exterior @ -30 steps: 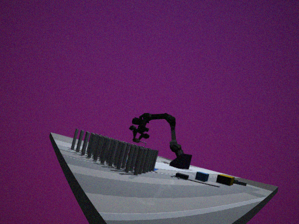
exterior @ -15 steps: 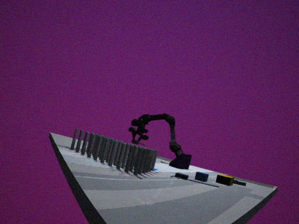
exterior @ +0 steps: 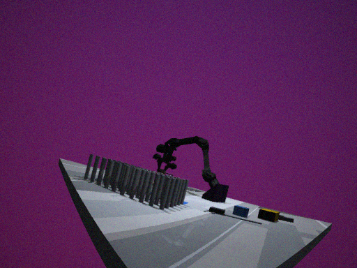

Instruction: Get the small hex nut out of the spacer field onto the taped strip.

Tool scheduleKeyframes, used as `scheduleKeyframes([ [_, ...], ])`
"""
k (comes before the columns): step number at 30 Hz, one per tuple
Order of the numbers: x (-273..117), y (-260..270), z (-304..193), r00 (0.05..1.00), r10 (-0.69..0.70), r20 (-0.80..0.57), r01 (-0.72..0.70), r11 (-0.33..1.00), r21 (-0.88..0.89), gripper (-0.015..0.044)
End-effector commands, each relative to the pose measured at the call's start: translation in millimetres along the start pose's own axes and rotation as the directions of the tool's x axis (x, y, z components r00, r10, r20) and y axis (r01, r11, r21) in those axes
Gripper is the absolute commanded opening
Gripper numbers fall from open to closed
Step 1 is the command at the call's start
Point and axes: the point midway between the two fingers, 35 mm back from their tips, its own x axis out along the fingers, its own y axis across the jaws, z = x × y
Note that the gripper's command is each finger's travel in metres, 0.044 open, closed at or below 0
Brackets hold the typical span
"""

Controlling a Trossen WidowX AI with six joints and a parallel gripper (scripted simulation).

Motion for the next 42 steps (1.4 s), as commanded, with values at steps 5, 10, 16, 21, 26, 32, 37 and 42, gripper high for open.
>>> scheduleKeyframes([
  [5,6.3,1.0,-0.9,1.0,-0.005,0.004,0.005,1.0,-0.005,0.0],
  [10,10.2,2.3,-2.1,1.0,-0.005,0.004,0.005,1.0,-0.005,0.0],
  [16,14.8,4.0,-3.4,1.0,-0.005,0.004,0.005,1.0,-0.005,0.0],
  [21,18.7,5.4,-4.5,1.0,-0.005,0.003,0.005,1.0,-0.005,0.0],
  [26,22.6,6.9,-5.5,1.0,-0.005,0.003,0.005,1.0,-0.006,0.0],
  [32,27.2,8.8,-6.8,1.0,-0.005,0.002,0.005,1.0,-0.006,0.0],
  [37,31.0,10.5,-7.8,1.0,-0.005,0.002,0.005,1.0,-0.006,0.0],
  [42,34.8,12.2,-8.7,1.0,-0.005,0.002,0.005,1.0,-0.006,0.0],
])
